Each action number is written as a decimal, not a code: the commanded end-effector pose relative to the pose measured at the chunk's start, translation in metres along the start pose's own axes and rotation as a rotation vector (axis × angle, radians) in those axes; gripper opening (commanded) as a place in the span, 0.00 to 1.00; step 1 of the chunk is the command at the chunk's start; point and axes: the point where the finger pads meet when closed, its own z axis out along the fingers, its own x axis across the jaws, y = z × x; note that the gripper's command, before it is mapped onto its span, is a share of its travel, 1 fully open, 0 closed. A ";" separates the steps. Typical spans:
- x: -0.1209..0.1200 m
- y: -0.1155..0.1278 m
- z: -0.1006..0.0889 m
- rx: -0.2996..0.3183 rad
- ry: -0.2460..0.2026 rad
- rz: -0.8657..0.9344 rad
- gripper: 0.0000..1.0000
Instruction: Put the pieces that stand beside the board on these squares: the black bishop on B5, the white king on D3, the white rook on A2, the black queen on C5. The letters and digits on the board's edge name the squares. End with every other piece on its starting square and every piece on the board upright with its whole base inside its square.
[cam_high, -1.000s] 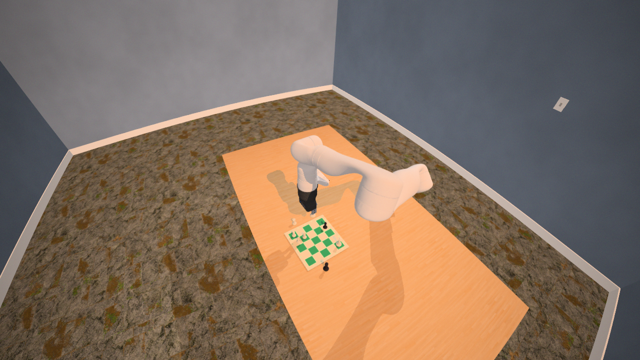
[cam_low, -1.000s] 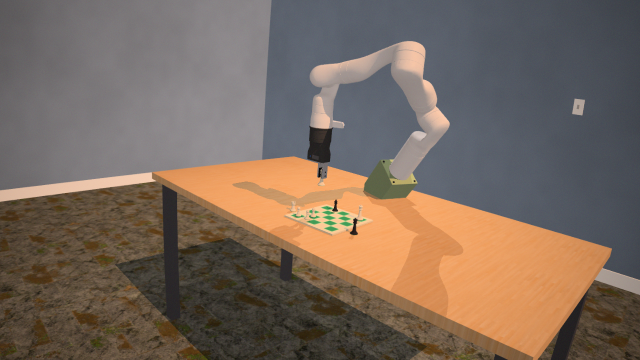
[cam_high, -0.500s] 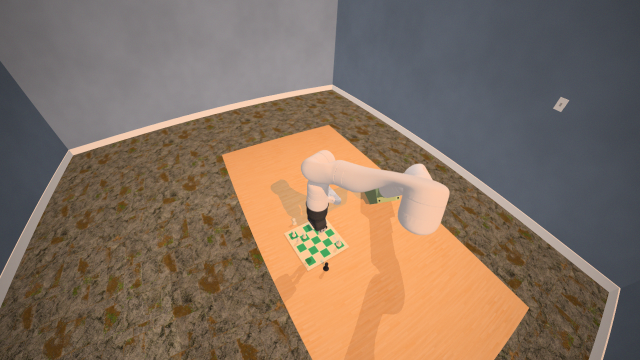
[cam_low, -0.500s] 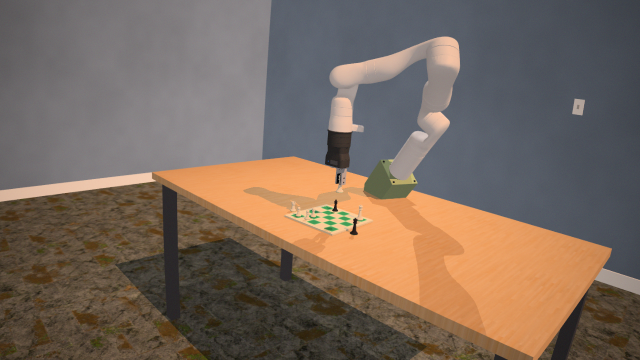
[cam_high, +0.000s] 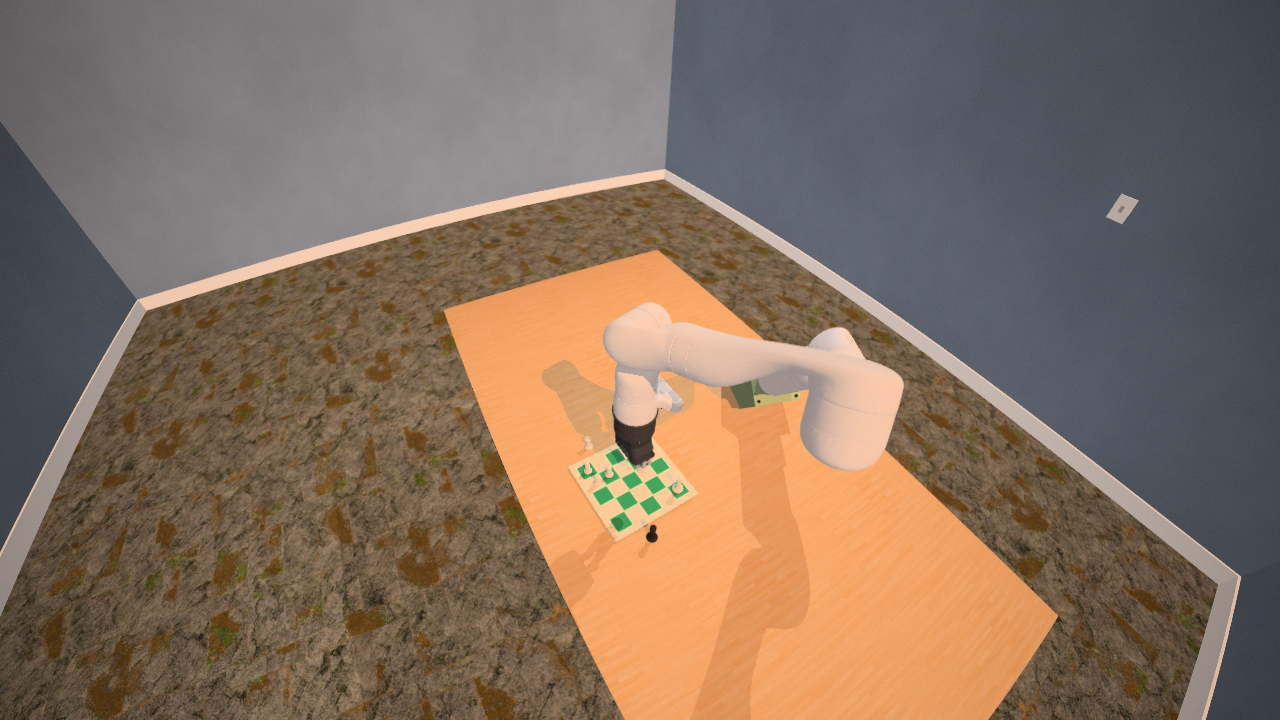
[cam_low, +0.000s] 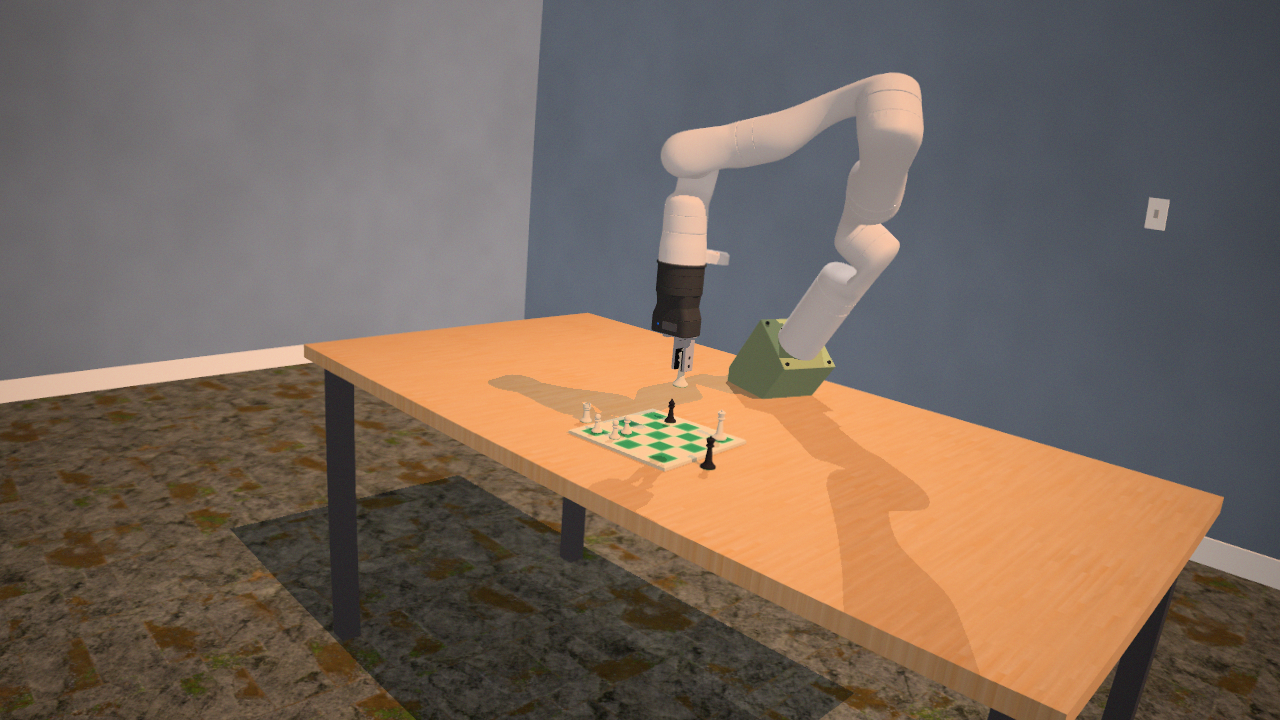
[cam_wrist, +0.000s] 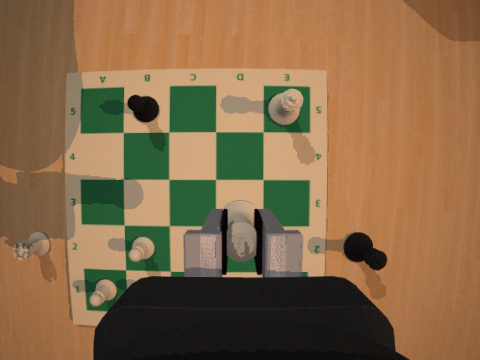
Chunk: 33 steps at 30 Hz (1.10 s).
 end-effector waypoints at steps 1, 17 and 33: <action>0.000 0.000 0.004 0.001 0.000 0.000 0.00; 0.000 0.000 0.063 0.001 0.000 0.000 0.00; 0.000 0.000 0.093 0.001 0.000 0.000 0.00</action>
